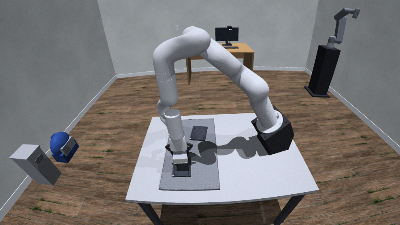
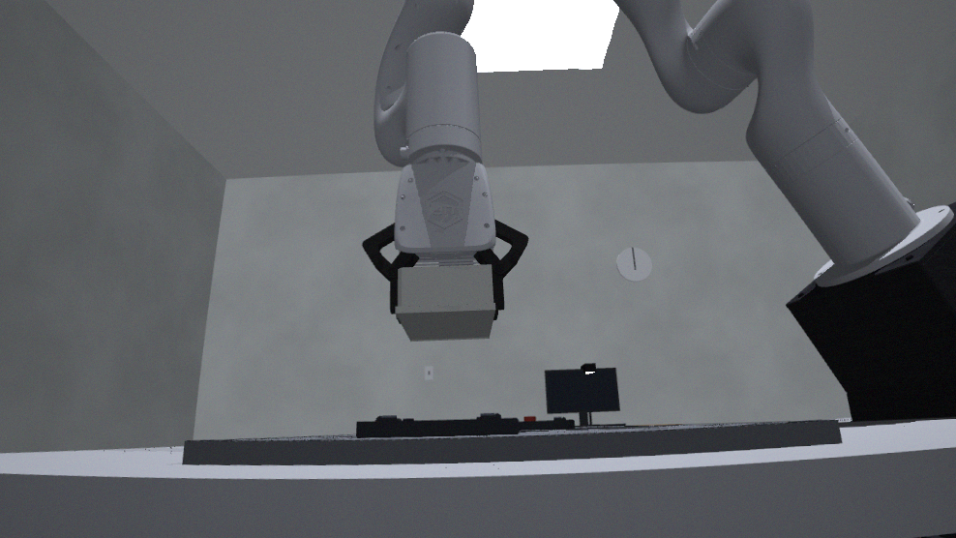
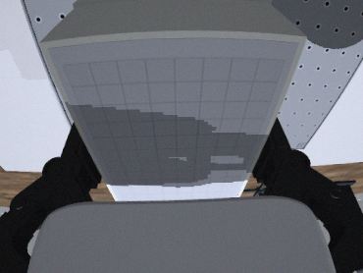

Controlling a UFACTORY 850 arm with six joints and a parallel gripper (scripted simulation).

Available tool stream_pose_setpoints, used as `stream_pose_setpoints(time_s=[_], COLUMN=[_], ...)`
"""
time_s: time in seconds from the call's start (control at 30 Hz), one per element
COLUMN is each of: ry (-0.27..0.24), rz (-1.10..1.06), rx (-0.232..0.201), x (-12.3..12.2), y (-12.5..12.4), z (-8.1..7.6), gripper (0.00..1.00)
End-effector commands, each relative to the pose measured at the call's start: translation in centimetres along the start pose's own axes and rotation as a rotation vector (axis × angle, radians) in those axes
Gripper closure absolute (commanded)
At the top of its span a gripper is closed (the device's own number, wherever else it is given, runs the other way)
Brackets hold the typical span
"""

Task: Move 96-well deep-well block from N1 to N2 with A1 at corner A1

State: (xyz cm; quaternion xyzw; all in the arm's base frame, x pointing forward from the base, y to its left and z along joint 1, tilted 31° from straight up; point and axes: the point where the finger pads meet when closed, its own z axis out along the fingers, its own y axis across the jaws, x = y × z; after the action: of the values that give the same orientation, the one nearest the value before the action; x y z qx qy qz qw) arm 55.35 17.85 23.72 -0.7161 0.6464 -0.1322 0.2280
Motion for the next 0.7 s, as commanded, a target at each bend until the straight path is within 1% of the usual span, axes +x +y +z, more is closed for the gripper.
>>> stream_pose_setpoints(time_s=[0.0,0.13,0.67], ry=[0.020,0.020,0.020], rz=[0.000,0.000,0.000], rx=[0.018,0.018,0.018], x=[-1.28,-1.68,-1.64], y=[-0.55,-0.69,-0.66], z=[0.02,0.03,0.03], gripper=[1.00,1.00,1.00])
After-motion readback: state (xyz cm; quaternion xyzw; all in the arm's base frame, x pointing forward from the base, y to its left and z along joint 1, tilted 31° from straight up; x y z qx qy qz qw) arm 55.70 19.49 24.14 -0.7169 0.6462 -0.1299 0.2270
